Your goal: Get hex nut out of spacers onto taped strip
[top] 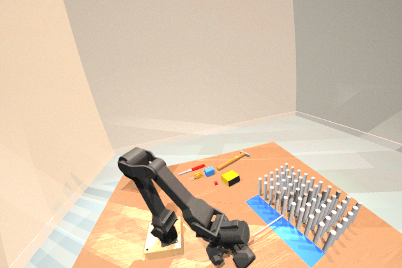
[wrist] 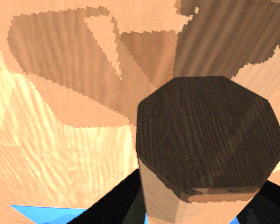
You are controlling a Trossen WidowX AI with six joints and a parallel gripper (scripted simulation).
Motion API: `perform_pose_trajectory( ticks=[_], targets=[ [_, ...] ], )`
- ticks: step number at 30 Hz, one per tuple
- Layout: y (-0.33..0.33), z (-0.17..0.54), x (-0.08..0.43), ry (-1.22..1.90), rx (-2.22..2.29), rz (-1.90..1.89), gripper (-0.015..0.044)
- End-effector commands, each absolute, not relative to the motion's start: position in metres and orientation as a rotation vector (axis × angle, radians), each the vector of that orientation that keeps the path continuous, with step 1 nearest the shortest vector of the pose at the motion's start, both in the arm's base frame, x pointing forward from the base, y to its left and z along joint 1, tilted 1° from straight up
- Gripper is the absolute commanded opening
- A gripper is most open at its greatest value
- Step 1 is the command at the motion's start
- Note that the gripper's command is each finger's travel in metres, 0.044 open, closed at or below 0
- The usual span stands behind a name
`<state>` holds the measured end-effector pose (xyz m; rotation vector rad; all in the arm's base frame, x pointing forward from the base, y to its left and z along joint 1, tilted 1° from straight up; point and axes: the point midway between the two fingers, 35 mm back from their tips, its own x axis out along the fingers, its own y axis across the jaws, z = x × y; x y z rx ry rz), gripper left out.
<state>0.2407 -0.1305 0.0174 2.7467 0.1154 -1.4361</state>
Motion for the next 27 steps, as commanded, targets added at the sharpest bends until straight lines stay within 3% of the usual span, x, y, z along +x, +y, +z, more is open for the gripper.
perform_pose_trajectory(
  ticks=[1, 27],
  targets=[
    [-0.131, 0.016, 0.243, 0.106, 2.754, -1.413, 0.0],
    [-0.13, 0.016, 0.262, 0.106, 2.755, -1.412, 0.0]
  ],
)
